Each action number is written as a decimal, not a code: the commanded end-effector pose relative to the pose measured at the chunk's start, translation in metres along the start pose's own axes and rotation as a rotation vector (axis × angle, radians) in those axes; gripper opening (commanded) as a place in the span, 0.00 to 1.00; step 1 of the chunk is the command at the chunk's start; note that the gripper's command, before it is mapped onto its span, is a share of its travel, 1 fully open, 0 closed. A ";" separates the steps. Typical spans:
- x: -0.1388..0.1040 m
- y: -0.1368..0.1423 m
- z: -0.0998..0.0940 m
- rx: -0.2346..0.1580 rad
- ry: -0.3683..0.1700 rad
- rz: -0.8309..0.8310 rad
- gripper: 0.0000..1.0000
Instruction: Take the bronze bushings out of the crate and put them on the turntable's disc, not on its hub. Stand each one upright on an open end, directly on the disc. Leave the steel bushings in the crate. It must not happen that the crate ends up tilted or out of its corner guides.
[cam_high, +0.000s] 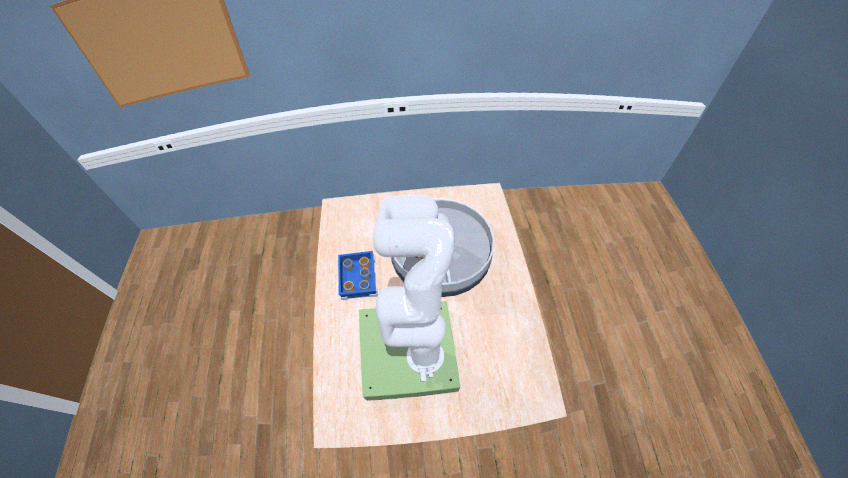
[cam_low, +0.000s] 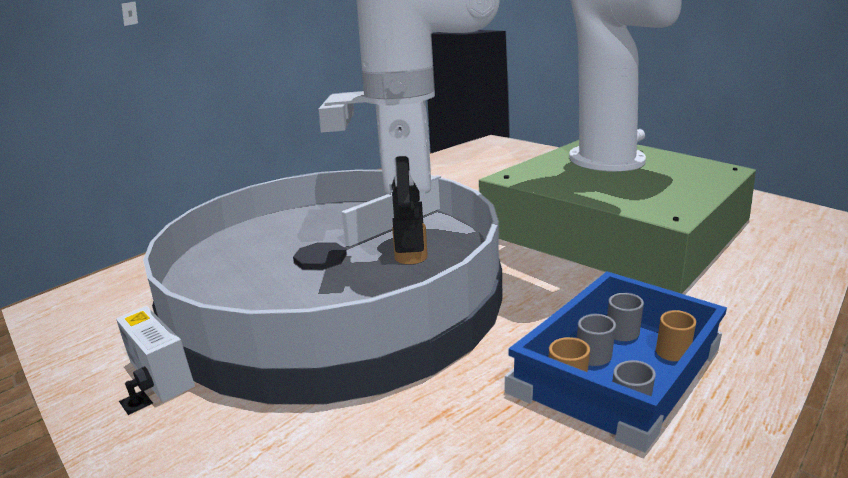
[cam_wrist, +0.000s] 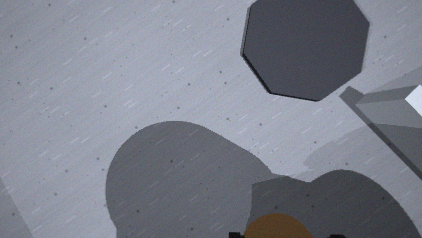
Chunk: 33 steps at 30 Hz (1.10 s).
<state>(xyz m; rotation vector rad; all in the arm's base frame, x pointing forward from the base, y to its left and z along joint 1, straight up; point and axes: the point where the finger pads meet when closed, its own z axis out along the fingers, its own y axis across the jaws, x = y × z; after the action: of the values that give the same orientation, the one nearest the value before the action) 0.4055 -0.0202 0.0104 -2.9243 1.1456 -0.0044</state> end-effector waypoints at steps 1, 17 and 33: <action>0.001 -0.001 -0.001 0.002 0.003 0.000 0.00; 0.001 -0.001 -0.001 0.002 0.003 0.000 0.49; 0.001 -0.001 -0.001 0.002 0.003 0.000 0.49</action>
<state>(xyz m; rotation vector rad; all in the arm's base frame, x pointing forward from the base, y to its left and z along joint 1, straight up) 0.4055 -0.0202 0.0104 -2.9243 1.1456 -0.0045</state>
